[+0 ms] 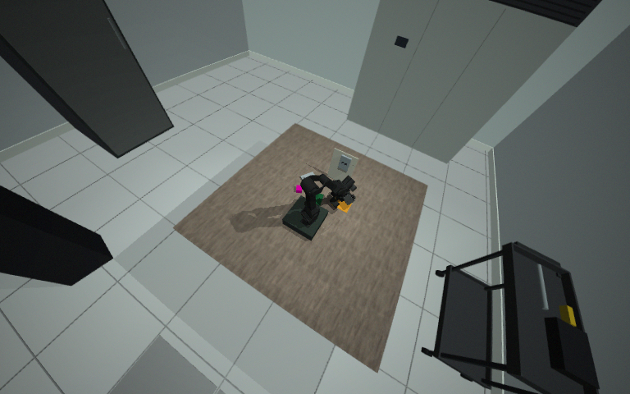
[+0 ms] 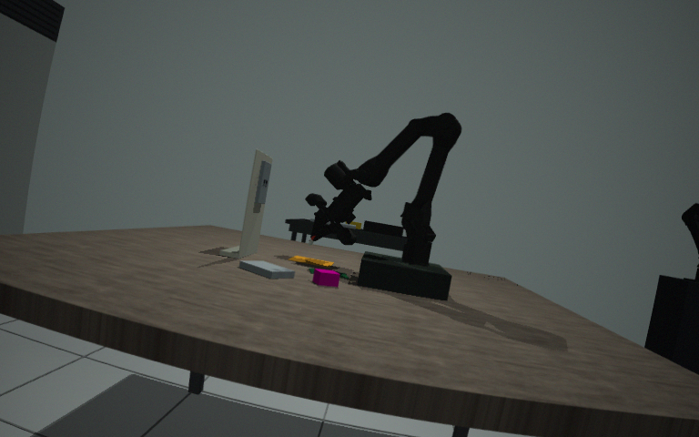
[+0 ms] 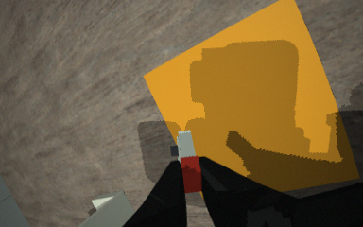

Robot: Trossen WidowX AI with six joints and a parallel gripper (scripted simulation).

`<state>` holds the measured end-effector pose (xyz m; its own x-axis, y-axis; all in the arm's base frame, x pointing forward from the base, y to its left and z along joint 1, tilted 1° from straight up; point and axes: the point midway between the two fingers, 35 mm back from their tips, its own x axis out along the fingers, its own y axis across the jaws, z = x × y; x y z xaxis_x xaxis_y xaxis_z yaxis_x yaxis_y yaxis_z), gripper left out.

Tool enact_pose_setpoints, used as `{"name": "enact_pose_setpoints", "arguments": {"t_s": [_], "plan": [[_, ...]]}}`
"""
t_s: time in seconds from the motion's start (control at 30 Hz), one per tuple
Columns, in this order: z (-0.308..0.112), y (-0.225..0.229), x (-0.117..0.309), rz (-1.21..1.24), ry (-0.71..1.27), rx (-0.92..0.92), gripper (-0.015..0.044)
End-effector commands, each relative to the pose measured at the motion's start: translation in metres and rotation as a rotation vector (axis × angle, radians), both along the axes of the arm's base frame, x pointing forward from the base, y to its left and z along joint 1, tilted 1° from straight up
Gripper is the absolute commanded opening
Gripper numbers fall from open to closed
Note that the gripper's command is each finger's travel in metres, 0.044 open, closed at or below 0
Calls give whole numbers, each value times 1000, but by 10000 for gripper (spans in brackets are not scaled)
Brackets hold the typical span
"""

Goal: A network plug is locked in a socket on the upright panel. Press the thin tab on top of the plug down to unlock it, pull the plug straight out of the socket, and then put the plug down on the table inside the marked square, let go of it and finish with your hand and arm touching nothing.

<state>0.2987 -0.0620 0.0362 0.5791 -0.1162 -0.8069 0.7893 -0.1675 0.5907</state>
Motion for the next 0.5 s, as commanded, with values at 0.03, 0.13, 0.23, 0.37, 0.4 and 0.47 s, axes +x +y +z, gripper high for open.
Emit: {"name": "enact_pose_setpoints", "arguments": {"t_s": [0.03,0.13,0.23,0.37,0.4,0.47], "plan": [[-8,-1,-1,-2,8,-4,0],[-12,-1,-1,-2,8,-4,0],[-16,-1,-1,-2,8,-4,0],[-21,-1,-1,-2,9,-4,0],[-23,-1,-1,-2,9,-4,0],[-25,-1,-1,-2,9,-4,0]]}}
